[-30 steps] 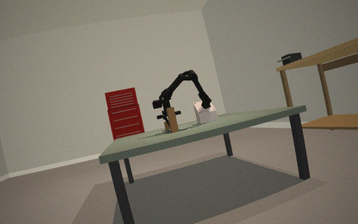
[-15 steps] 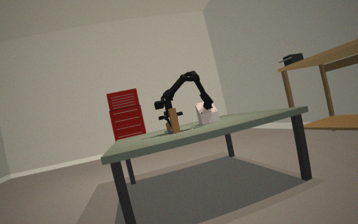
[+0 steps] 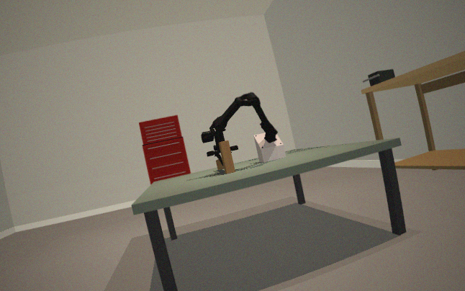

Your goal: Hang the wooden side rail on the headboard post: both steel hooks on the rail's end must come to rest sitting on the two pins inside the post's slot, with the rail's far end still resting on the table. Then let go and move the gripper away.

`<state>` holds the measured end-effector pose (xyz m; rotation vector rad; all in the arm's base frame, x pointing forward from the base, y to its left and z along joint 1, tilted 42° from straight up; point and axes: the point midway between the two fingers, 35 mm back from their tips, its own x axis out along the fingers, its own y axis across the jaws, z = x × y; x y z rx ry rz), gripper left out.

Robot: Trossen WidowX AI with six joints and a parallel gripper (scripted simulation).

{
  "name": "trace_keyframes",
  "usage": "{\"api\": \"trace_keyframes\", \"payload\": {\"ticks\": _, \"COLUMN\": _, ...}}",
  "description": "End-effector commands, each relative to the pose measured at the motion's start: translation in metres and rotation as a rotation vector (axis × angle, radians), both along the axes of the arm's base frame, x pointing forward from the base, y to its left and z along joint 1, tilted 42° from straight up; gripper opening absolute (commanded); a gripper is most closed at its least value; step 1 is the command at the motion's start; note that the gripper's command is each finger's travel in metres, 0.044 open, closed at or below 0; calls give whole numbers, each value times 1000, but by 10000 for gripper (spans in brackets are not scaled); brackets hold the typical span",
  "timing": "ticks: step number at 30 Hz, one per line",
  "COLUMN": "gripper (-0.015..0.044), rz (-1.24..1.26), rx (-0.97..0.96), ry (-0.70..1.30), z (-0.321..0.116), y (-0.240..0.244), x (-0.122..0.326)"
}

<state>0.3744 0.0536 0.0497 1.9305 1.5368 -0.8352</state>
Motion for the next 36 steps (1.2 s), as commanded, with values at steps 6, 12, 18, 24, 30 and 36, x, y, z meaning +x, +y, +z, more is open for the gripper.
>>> {"api": "trace_keyframes", "payload": {"ticks": 6, "gripper": 0, "rz": -9, "rx": 1, "ry": -3, "z": 4, "y": -2, "x": 2}}
{"api": "trace_keyframes", "payload": {"ticks": 12, "gripper": 0, "rz": -9, "rx": 1, "ry": -3, "z": 5, "y": -2, "x": 3}}
{"api": "trace_keyframes", "payload": {"ticks": 18, "gripper": 0, "rz": -9, "rx": 1, "ry": -3, "z": 5, "y": -1, "x": 3}}
{"api": "trace_keyframes", "payload": {"ticks": 24, "gripper": 0, "rz": -9, "rx": 1, "ry": -3, "z": 5, "y": 0, "x": 4}}
{"api": "trace_keyframes", "payload": {"ticks": 30, "gripper": 0, "rz": -9, "rx": 1, "ry": -3, "z": 5, "y": 0, "x": 4}}
{"api": "trace_keyframes", "payload": {"ticks": 36, "gripper": 0, "rz": -9, "rx": 1, "ry": -3, "z": 4, "y": 1, "x": 4}}
